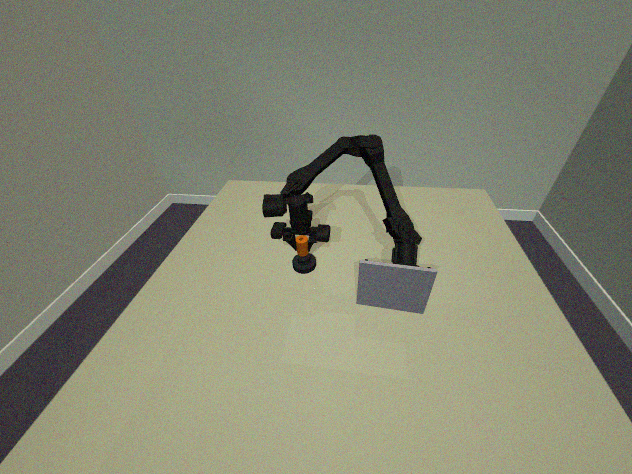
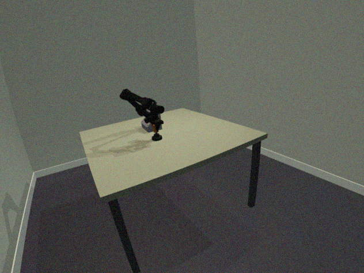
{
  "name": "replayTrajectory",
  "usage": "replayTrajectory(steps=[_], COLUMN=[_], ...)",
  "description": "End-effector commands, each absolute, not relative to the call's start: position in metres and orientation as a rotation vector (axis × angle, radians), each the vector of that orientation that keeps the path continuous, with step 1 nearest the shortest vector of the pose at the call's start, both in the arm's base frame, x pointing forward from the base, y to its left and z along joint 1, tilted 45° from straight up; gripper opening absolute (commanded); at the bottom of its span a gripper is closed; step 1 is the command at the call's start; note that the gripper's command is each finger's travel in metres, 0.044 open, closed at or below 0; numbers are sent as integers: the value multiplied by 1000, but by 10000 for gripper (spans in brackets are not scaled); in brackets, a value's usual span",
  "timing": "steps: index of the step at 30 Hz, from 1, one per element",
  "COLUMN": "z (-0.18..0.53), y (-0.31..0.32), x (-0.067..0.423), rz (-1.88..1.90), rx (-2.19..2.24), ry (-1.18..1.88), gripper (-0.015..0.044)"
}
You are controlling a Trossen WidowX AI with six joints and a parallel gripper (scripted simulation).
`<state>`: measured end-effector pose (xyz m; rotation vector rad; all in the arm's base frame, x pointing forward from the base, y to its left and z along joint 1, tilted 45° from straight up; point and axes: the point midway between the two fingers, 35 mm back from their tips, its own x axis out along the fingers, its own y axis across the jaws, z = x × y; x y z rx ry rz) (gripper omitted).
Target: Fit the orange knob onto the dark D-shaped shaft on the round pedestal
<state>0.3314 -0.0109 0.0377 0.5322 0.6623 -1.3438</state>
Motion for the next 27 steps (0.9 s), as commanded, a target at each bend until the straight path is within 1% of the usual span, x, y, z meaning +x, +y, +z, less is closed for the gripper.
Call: replayTrajectory(steps=[1,24,27], z=[36,39,39], y=[-12,-10,-10], x=[331,332,332], rz=[-1357,-1357,-1378], rx=[561,561,604], ry=[640,640,605], gripper=[0,0,0])
